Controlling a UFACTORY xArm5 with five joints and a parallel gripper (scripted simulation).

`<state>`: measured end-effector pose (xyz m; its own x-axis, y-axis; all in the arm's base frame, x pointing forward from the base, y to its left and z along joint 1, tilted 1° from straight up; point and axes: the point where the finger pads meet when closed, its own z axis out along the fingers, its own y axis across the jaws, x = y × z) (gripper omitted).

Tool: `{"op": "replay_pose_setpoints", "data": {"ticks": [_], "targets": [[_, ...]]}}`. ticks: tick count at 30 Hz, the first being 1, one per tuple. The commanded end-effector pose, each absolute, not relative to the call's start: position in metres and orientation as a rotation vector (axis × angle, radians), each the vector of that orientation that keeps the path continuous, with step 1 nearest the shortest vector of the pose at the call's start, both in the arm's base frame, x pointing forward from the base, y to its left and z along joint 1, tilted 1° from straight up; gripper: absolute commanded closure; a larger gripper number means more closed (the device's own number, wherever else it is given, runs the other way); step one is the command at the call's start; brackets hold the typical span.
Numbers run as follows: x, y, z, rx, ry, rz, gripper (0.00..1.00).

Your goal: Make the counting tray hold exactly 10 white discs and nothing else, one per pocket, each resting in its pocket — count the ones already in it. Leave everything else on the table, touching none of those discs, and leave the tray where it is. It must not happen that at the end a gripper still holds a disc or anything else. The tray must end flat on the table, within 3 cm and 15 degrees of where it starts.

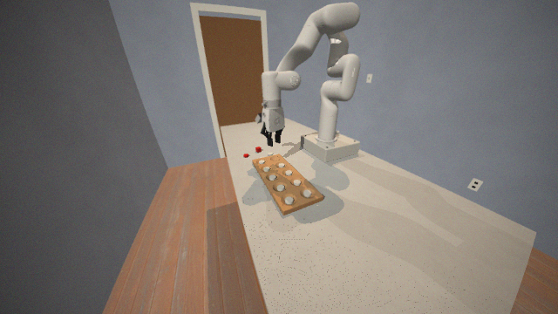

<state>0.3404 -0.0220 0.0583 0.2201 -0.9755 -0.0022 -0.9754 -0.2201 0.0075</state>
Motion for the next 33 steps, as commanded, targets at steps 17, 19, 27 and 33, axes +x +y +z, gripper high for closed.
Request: {"op": "replay_pose_setpoints", "data": {"ticks": [17, 19, 27, 33], "targets": [[0.302, -0.138, 0.051, 2.585, -1.784, -0.010, 0.53], [0.302, -0.138, 0.048, 2.585, -1.784, -0.010, 0.53], [0.302, -0.138, -0.008, 2.585, -1.784, -0.010, 0.53], [0.302, -0.137, -0.044, 2.585, -1.784, -0.010, 0.53]]}}
